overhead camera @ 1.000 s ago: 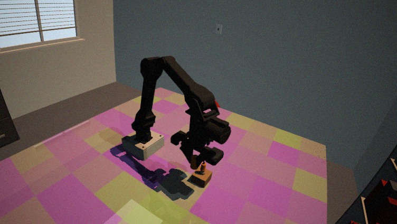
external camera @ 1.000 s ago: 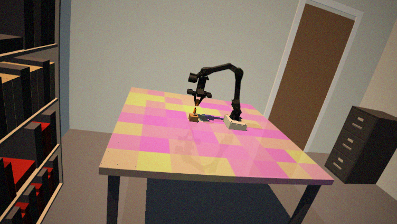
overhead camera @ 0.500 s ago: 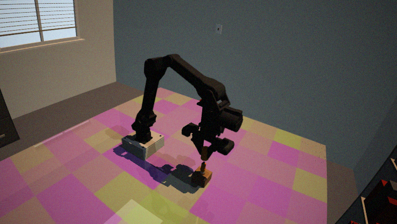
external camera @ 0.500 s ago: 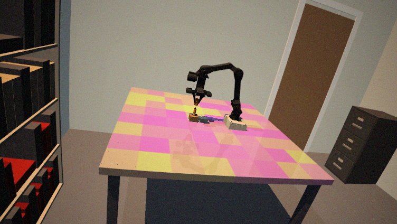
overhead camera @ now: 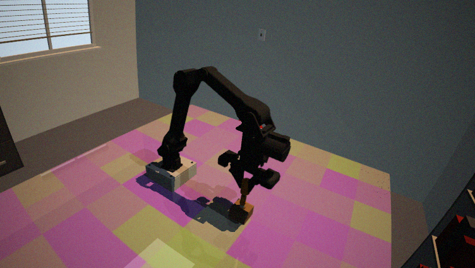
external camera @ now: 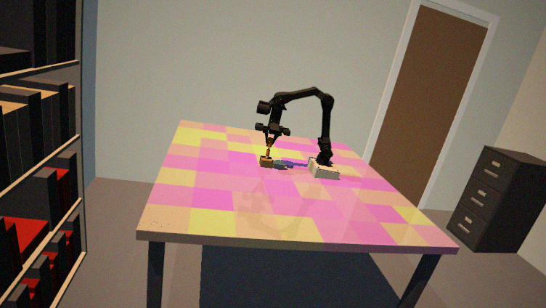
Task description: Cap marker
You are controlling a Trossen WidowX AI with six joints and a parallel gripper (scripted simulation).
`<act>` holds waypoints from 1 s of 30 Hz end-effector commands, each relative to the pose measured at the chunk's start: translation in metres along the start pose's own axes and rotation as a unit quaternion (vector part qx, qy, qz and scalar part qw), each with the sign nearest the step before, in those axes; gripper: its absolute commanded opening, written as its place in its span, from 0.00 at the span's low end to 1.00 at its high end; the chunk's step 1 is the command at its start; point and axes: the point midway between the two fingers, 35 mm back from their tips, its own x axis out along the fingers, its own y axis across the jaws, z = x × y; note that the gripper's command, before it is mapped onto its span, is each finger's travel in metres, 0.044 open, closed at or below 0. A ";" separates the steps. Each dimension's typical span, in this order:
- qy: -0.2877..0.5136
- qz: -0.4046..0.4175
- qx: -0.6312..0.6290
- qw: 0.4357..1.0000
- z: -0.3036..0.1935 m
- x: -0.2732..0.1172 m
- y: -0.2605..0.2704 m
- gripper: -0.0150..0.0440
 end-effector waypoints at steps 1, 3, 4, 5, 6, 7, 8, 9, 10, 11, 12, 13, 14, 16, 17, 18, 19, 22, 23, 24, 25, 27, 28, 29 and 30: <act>-0.002 0.005 0.003 1.000 0.001 0.010 0.001 0.25; -0.002 0.005 0.003 1.000 0.001 0.013 0.001 0.25; -0.002 0.005 0.003 1.000 0.001 0.015 0.001 0.25; -0.002 0.005 0.003 1.000 0.001 0.016 0.001 0.25; -0.002 0.005 0.003 1.000 0.001 0.018 0.001 0.25; -0.002 0.005 0.003 1.000 0.001 0.019 0.001 0.25; -0.002 0.005 0.003 1.000 0.001 0.021 0.001 0.25; -0.002 0.005 0.003 1.000 0.001 0.023 0.001 0.25; -0.002 0.005 0.003 1.000 0.001 0.024 0.001 0.25; -0.002 0.005 0.003 1.000 0.001 0.026 0.001 0.25; -0.002 0.005 0.003 1.000 0.001 0.027 0.001 0.25; -0.002 0.005 0.003 1.000 0.001 0.029 0.001 0.25; -0.002 0.005 0.003 1.000 0.001 0.031 0.001 0.25; -0.002 0.005 0.003 1.000 0.001 0.034 0.001 0.25; -0.002 0.005 0.003 1.000 0.001 0.035 0.001 0.25; -0.002 0.005 0.003 1.000 0.001 0.037 0.002 0.25; -0.002 0.005 0.003 1.000 0.001 0.039 0.002 0.25; -0.002 0.005 0.003 1.000 0.001 0.043 0.002 0.25; -0.002 0.005 0.003 1.000 0.001 0.044 0.002 0.25; -0.002 0.005 0.003 1.000 0.001 0.045 0.002 0.25; -0.002 0.005 0.003 1.000 0.001 0.045 0.002 0.25; -0.002 0.005 0.003 1.000 0.001 0.045 0.002 0.25; -0.002 0.005 0.003 1.000 0.001 0.045 0.002 0.25; -0.002 0.005 0.003 1.000 0.001 0.045 0.002 0.25; -0.002 0.005 0.003 1.000 0.001 0.045 0.002 0.25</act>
